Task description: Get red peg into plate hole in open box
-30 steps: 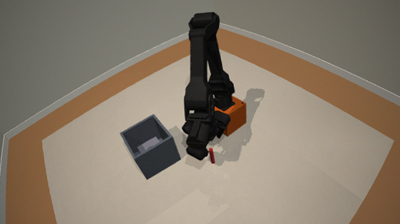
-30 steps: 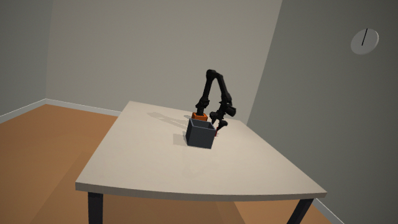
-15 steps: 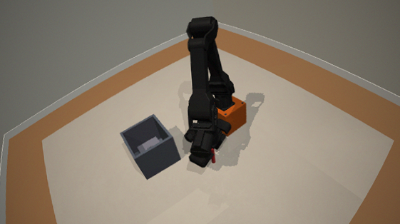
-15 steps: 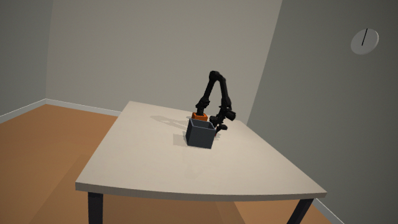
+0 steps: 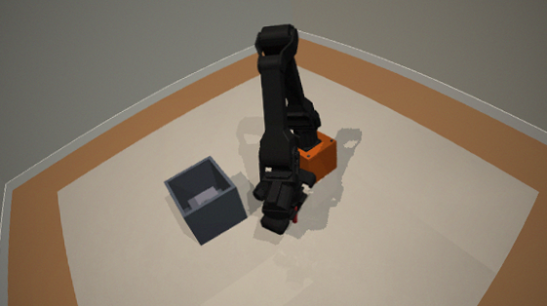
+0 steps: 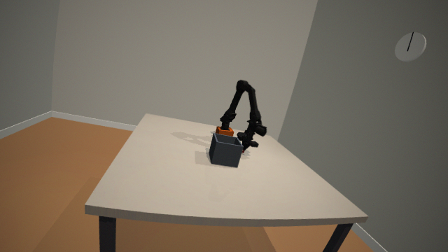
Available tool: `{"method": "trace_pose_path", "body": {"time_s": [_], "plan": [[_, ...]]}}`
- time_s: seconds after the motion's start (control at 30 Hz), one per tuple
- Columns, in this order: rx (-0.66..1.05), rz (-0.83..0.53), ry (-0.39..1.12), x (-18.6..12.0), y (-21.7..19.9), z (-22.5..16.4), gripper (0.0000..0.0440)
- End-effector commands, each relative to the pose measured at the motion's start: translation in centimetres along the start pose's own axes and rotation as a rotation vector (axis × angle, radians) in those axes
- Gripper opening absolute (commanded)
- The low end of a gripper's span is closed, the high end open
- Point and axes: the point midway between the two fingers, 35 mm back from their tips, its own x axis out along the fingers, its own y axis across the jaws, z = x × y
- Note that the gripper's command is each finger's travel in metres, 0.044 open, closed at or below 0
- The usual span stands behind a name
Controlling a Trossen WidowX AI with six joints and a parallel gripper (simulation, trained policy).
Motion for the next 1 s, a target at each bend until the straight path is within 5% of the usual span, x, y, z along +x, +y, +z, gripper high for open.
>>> {"method": "trace_pose_path", "body": {"time_s": [0.0, 0.97], "plan": [[0.001, 0.018, 0.015, -0.7, 0.5, -0.2, 0.0009], [0.055, 0.257, 0.094, -8.9, 5.6, 0.4, 0.0000]]}}
